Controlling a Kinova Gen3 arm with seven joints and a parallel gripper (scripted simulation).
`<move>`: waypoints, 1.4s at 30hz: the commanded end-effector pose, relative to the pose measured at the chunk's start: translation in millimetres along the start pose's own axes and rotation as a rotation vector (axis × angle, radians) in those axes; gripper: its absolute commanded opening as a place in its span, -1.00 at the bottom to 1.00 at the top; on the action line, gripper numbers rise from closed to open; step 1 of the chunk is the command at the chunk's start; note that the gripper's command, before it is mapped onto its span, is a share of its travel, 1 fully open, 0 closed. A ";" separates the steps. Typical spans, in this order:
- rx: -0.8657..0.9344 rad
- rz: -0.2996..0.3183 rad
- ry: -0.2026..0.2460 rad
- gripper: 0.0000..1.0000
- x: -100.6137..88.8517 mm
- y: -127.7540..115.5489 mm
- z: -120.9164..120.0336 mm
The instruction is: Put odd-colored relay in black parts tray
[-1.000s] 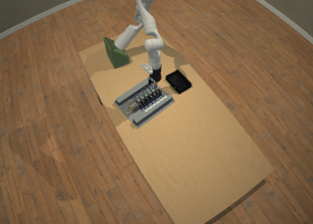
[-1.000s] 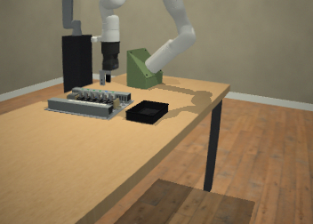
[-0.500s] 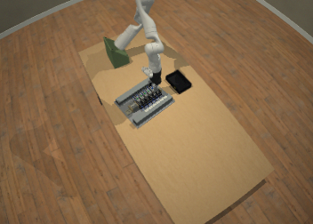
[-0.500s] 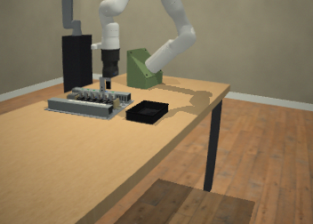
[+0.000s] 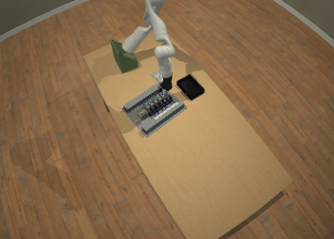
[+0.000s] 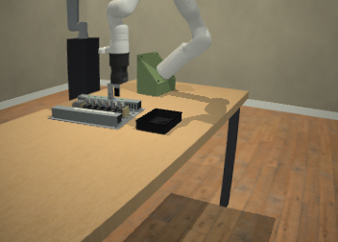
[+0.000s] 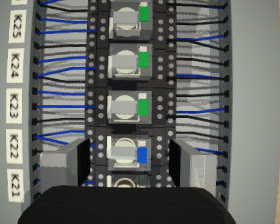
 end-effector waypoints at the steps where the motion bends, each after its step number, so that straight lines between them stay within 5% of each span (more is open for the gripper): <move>1: 0.000 0.001 0.002 0.97 -0.9 0.3 -0.4; 42: 0.000 0.001 0.002 0.97 9.4 0.3 -0.4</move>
Point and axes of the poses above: the point where the finger pads meet when closed, its own x axis out along the fingers, its own z axis across the jaws, y = z × x, the point moved 6 cm from there along -x, back along the fingers, and after that the axes turned 7 degrees about x, right-handed, at the moved point
